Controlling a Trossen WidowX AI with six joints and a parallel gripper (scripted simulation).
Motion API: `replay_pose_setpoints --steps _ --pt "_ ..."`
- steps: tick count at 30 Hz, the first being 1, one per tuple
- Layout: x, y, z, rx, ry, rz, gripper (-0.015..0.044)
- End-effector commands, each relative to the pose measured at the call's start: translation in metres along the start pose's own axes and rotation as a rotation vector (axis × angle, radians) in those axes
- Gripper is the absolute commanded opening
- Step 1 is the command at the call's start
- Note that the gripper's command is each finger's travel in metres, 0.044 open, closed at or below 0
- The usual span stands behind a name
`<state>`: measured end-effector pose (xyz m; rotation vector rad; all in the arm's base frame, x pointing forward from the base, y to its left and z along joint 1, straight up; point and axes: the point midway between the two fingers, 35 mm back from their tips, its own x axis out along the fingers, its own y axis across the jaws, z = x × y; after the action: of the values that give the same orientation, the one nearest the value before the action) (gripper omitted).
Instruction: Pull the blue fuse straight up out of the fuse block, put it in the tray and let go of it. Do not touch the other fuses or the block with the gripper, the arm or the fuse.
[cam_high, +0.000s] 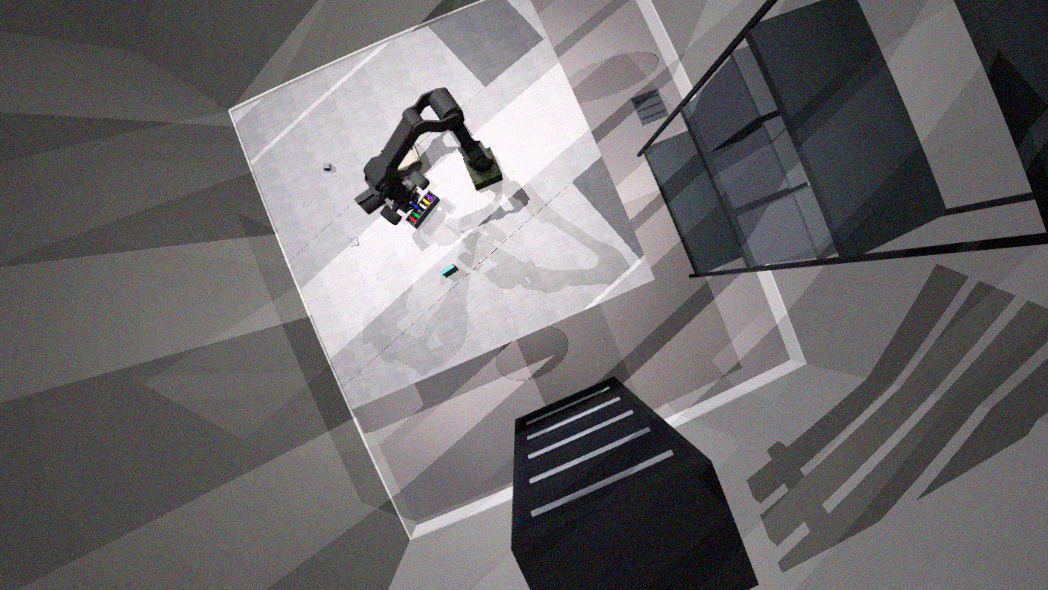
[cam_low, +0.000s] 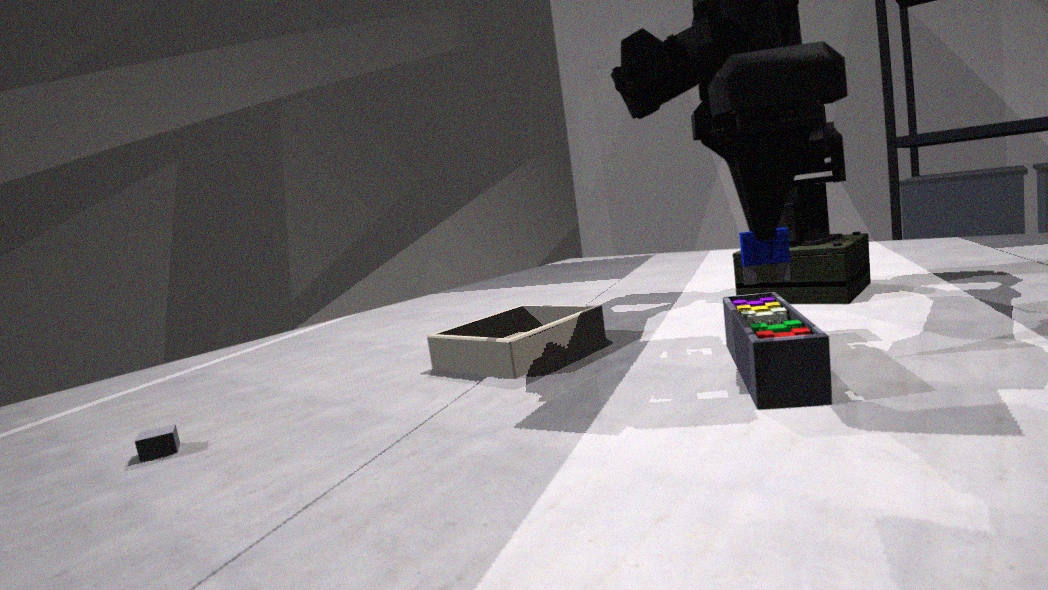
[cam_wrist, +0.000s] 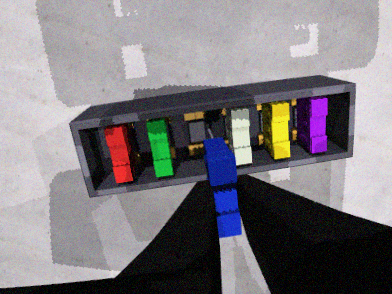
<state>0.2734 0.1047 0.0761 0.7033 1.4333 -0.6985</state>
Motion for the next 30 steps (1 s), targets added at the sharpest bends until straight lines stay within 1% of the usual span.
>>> replay_pose_setpoints --steps 1,5,17,30 --pt "-0.004 0.002 0.0 -0.002 0.002 0.009 0.0" --pt "-0.004 0.001 0.007 -0.002 0.002 0.009 0.0" --pt "-0.005 -0.016 0.068 -0.003 -0.004 0.008 0.0" --pt "-0.005 -0.049 0.13 -0.003 -0.009 0.005 0.0"
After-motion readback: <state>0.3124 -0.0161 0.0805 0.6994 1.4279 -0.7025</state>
